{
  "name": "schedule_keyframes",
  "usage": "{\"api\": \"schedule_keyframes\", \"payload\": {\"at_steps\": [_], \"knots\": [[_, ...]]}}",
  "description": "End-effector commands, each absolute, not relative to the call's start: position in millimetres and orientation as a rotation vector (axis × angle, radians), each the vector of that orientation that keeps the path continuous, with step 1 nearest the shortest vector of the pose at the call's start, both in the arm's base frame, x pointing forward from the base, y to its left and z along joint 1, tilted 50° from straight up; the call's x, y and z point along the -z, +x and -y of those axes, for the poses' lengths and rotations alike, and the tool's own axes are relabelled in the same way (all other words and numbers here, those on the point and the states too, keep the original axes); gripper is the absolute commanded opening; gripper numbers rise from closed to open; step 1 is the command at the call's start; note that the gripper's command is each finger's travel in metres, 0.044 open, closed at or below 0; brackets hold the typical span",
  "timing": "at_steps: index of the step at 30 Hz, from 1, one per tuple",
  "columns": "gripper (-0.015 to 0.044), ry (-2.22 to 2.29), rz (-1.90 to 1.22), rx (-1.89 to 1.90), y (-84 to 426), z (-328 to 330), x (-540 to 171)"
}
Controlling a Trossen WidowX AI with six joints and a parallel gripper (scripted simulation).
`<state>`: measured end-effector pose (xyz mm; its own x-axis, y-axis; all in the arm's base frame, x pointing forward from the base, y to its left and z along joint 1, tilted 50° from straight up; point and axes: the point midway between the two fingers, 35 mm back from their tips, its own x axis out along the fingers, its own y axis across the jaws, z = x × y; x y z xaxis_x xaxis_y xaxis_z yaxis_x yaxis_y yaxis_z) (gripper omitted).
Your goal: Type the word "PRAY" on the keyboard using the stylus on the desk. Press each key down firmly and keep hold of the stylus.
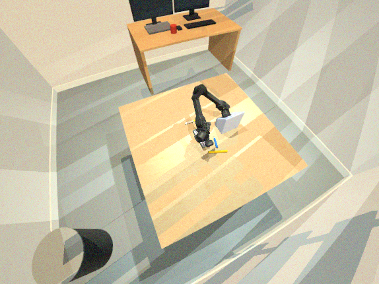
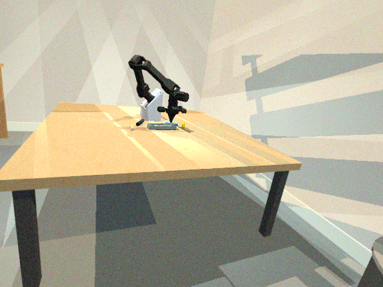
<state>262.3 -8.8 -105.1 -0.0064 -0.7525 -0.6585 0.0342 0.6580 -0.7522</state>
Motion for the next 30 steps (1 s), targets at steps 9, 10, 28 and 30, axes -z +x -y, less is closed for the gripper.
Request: {"api": "schedule_keyframes", "payload": {"at_steps": [9, 10, 28, 30], "knots": [[0.0, -0.652, -1.463, 0.7, 258, 49, 62], [0.0, -0.652, -1.463, 0.7, 258, 49, 62], [0.0, -0.654, -1.463, 0.702, 257, 88, 17], [0.0, -0.654, -1.463, 0.702, 257, 88, 17]]}}
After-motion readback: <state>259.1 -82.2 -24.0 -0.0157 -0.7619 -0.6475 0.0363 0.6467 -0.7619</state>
